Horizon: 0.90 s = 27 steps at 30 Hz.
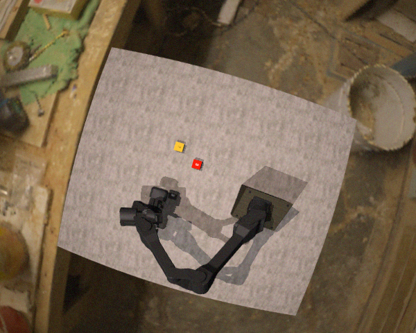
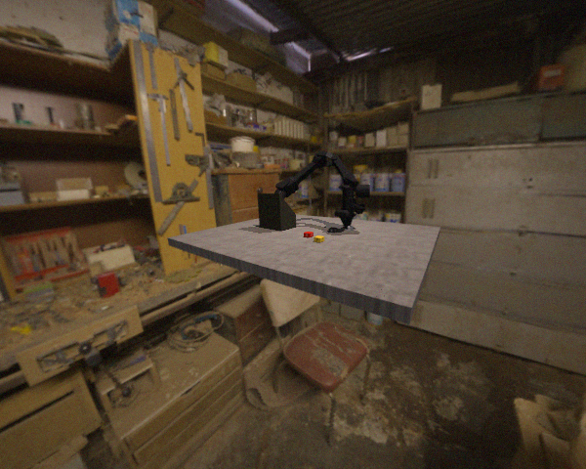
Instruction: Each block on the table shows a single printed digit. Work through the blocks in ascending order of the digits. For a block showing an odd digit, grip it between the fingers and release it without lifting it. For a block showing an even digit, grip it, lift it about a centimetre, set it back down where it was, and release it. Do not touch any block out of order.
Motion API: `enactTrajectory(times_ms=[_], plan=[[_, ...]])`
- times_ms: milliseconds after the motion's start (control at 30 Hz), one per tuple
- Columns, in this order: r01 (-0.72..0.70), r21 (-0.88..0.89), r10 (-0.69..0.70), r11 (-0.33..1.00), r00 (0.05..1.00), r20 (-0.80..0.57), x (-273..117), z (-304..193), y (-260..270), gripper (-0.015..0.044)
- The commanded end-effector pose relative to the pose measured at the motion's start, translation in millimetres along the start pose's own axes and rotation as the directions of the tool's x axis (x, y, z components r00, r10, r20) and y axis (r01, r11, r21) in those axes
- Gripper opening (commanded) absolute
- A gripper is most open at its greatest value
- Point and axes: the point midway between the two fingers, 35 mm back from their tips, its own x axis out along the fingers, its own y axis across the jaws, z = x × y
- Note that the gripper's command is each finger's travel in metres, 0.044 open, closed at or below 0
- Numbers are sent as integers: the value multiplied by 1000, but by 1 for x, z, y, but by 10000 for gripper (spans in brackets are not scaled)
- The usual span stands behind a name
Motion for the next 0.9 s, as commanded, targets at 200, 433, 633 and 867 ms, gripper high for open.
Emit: enactTrajectory(times_ms=[200, 433, 633, 867], plan=[[3, 5, -3, 1000, 1000, 1, 0, 0, -1, 199], [3, 5, -3, 1000, 1000, 1, 0, 0, -1, 383], [5, 5, -5, 1000, 1000, 2, -11, 1, -1, 400], [5, 5, -5, 1000, 1000, 1, -36, 0, -1, 400]])
